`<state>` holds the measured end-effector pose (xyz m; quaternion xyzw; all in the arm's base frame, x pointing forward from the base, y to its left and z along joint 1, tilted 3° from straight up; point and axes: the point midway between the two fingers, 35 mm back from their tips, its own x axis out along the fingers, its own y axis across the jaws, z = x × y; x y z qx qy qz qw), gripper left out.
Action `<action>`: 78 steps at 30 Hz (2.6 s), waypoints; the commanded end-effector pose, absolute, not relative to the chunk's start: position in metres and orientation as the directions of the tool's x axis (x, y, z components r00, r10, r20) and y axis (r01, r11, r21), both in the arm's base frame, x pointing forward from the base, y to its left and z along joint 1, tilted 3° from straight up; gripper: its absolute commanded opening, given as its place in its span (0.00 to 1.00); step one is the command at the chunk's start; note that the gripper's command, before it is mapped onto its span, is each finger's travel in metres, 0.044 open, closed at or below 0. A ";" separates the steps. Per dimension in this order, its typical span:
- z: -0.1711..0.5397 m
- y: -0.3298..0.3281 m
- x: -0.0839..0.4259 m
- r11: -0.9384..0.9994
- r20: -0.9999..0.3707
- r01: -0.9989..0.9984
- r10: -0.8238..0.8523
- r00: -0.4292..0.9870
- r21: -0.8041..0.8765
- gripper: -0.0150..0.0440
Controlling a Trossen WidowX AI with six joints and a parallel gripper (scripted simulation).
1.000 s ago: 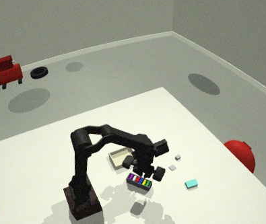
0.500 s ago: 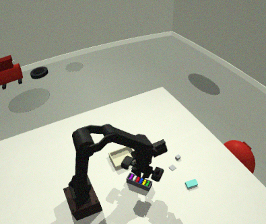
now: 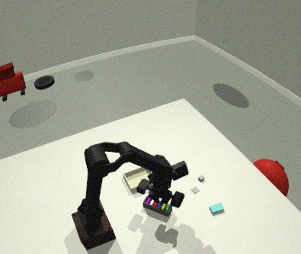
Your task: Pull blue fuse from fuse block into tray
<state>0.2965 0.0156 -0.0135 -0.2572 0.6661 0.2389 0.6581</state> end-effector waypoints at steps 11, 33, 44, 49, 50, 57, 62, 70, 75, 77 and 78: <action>-0.024 0.015 0.294 0.755 -0.999 -0.655 -0.033 -0.003 -0.023 0.36; -0.034 0.015 0.294 0.755 -0.999 -0.655 -0.033 -0.003 -0.023 0.36; -0.033 0.016 0.294 0.755 -1.000 -0.656 -0.028 -0.005 -0.018 0.28; -0.033 0.016 0.294 0.755 -1.000 -0.656 -0.028 -0.005 -0.018 0.25; -0.033 0.016 0.294 0.755 -1.000 -0.656 -0.028 -0.005 -0.018 0.25; -0.031 0.016 0.294 0.755 -1.000 -0.656 -0.029 -0.005 -0.019 0.25; -0.028 0.016 0.294 0.755 -1.000 -0.656 -0.029 -0.005 -0.019 0.25; -0.024 0.016 0.295 0.755 -1.000 -0.655 -0.030 -0.004 -0.019 0.25; -0.022 0.016 0.295 0.755 -1.000 -0.655 -0.030 -0.004 -0.020 0.25; -0.021 0.016 0.295 0.755 -1.000 -0.655 -0.030 -0.004 -0.020 0.25; -0.020 0.016 0.295 0.755 -1.000 -0.655 -0.030 -0.004 -0.020 0.25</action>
